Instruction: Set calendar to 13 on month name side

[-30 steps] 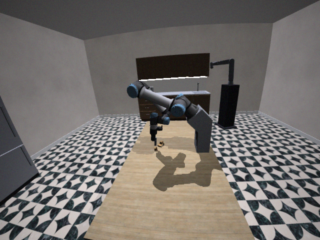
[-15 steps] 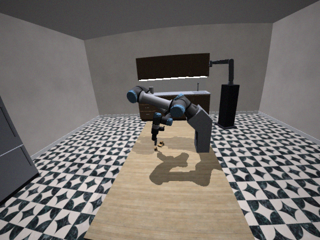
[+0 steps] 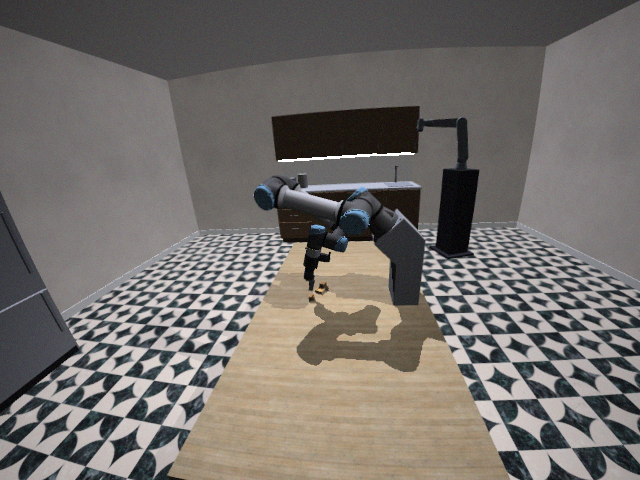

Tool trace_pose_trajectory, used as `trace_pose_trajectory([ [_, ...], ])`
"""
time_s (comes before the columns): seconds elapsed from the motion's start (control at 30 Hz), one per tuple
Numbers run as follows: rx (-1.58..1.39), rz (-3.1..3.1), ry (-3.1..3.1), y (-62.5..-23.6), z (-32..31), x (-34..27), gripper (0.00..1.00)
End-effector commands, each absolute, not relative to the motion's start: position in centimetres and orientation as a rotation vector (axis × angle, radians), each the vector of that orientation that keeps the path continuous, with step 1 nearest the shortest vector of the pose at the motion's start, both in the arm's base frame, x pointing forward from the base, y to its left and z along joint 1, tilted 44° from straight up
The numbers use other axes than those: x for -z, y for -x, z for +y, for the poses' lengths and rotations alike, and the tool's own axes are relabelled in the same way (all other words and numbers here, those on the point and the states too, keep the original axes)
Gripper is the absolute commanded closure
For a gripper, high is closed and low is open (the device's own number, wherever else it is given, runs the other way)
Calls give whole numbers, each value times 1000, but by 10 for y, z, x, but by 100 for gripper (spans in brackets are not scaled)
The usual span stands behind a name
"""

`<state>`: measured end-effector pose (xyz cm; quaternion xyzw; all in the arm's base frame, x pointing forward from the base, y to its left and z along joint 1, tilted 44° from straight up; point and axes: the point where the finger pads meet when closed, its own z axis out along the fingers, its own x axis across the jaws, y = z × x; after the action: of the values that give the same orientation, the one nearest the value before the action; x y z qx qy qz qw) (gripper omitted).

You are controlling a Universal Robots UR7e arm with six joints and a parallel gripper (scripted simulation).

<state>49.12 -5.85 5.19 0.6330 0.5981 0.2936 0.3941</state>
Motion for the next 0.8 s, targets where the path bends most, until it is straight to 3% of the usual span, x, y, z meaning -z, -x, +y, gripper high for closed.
trace_pose_trajectory([
  [0.0,-747,1515,-1602,-491,-58,-53,10],
  [0.77,-801,1462,-1549,-495,-62,-52,10],
])
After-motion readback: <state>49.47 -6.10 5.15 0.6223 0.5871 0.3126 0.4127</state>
